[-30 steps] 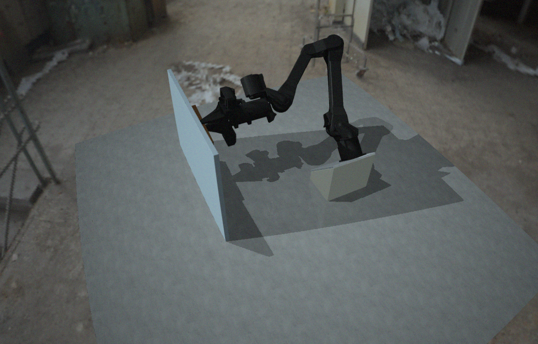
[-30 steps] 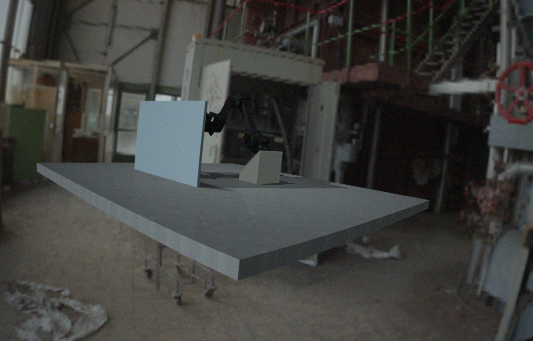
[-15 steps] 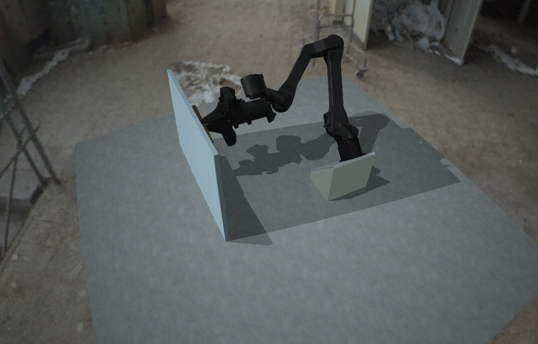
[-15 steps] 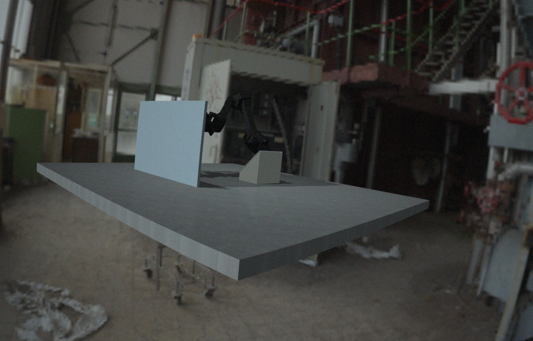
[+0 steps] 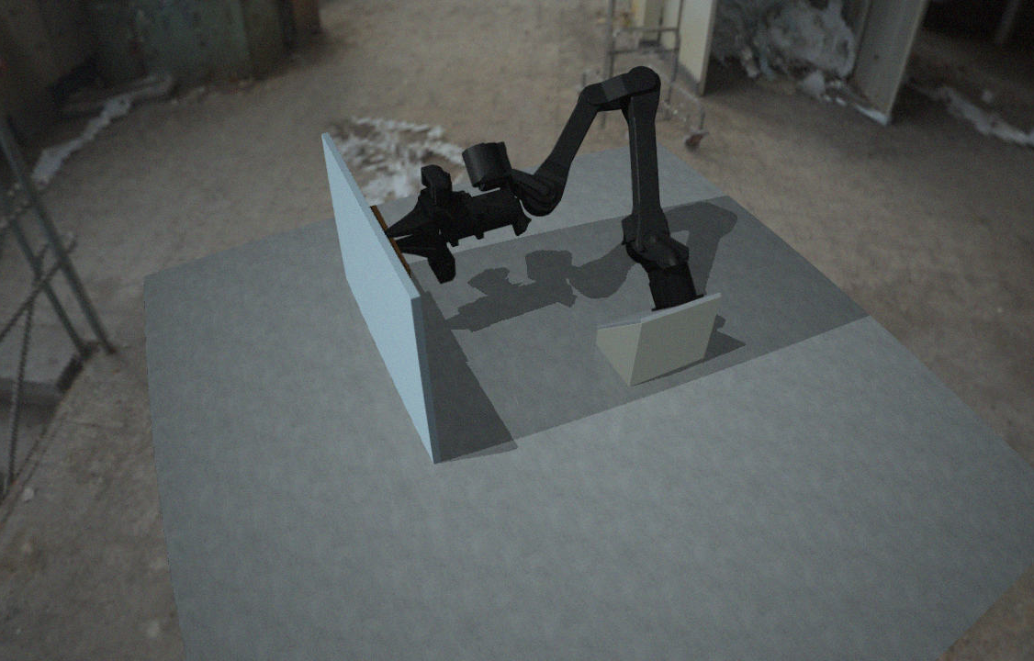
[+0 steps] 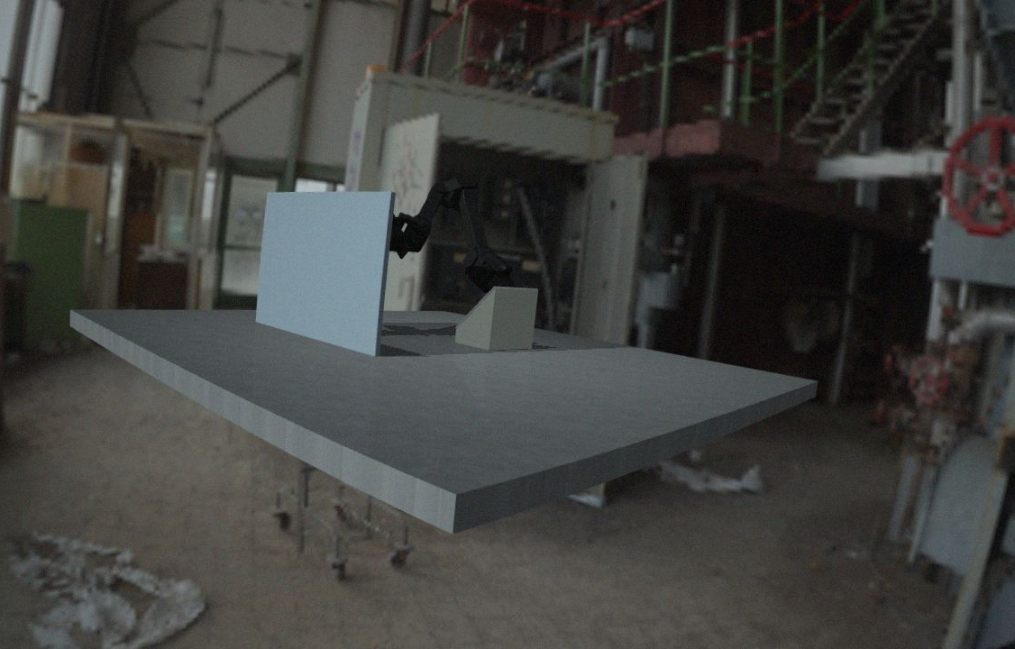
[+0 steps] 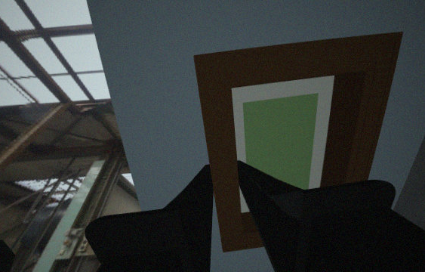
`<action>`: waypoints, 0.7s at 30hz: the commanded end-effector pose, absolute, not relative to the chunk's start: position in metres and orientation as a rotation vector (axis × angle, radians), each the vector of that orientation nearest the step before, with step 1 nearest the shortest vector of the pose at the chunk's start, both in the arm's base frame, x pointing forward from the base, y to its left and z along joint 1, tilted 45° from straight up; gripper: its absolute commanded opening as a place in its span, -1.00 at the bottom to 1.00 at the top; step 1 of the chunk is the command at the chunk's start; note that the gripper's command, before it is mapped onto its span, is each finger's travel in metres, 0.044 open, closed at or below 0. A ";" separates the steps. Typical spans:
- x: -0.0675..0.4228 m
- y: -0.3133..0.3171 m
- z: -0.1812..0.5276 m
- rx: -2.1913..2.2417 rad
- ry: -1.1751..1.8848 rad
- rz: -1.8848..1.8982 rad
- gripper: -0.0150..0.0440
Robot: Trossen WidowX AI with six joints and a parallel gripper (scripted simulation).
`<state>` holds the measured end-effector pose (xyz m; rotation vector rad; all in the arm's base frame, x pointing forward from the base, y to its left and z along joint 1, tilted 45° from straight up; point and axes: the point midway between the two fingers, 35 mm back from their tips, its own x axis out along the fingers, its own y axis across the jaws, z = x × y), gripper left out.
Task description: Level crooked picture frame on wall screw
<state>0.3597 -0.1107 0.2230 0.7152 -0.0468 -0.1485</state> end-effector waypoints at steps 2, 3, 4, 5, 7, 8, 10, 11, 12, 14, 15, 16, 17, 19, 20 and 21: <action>0.360 -0.111 0.223 0.748 -0.049 -0.146 -0.49; 0.360 -0.111 0.223 0.754 -0.050 -0.146 -0.49; 0.360 -0.111 0.223 0.759 -0.050 -0.146 -0.49; 0.360 -0.111 0.223 0.759 -0.050 -0.146 -0.49; 0.359 -0.111 0.223 0.775 -0.051 -0.146 -0.49; 0.359 -0.112 0.223 0.785 -0.052 -0.145 -0.49; 0.359 -0.112 0.223 0.790 -0.052 -0.145 -0.49; 0.359 -0.112 0.223 0.795 -0.052 -0.145 -0.49; 0.359 -0.112 0.223 0.795 -0.052 -0.145 -0.49; 0.360 -0.111 0.223 0.782 -0.051 -0.147 -0.40; 0.360 -0.111 0.223 0.782 -0.051 -0.147 -0.31; 0.360 -0.111 0.223 0.782 -0.051 -0.147 -0.22; 0.360 -0.111 0.223 0.782 -0.051 -0.147 -0.14; 0.360 -0.111 0.223 0.782 -0.051 -0.147 0.04; 0.360 -0.111 0.223 0.782 -0.051 -0.147 0.13; 0.360 -0.111 0.223 0.782 -0.051 -0.147 0.22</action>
